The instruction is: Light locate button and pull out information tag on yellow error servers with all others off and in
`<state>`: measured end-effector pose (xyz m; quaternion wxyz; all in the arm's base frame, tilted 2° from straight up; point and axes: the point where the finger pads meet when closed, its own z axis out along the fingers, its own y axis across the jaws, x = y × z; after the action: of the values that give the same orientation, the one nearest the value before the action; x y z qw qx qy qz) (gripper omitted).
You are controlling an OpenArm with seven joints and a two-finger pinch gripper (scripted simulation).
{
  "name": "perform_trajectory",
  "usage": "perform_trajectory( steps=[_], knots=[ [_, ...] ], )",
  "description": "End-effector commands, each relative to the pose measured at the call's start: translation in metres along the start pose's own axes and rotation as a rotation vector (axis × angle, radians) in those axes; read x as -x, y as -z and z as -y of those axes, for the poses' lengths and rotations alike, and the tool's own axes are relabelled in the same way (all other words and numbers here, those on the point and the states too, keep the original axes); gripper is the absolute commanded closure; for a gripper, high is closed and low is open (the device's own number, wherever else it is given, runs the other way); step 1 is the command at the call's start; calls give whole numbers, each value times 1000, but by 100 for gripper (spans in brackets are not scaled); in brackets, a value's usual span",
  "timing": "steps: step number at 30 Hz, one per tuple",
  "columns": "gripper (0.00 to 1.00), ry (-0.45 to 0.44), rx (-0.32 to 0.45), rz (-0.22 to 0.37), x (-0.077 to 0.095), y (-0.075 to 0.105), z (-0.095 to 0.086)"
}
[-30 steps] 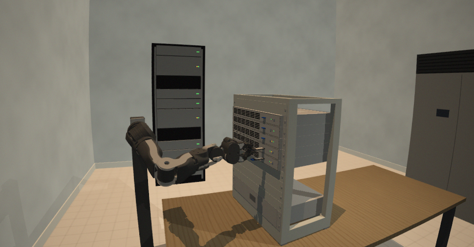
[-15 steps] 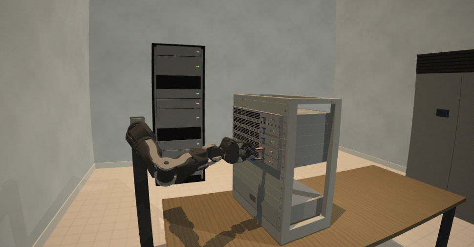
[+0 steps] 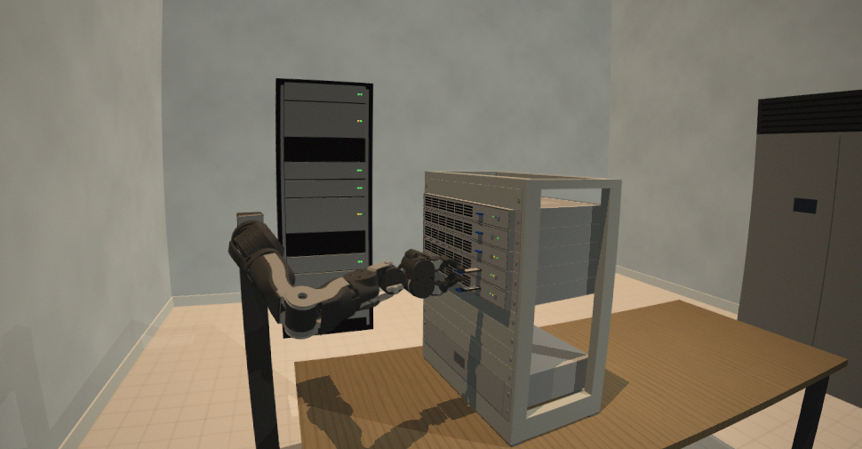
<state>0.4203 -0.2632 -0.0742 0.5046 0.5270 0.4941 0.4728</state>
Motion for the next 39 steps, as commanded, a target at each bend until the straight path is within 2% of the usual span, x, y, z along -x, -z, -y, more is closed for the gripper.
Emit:
perform_trajectory(
  steps=[1, 15, 29, 39],
  knots=[
    [90, -2, 8, 0, 0, 0, -2],
    [90, -2, 9, -2, 0, 3, -2],
    [90, -2, 10, -2, 2, 43, -3],
    [90, -2, 9, 0, 3, 49, -2]
  ],
)
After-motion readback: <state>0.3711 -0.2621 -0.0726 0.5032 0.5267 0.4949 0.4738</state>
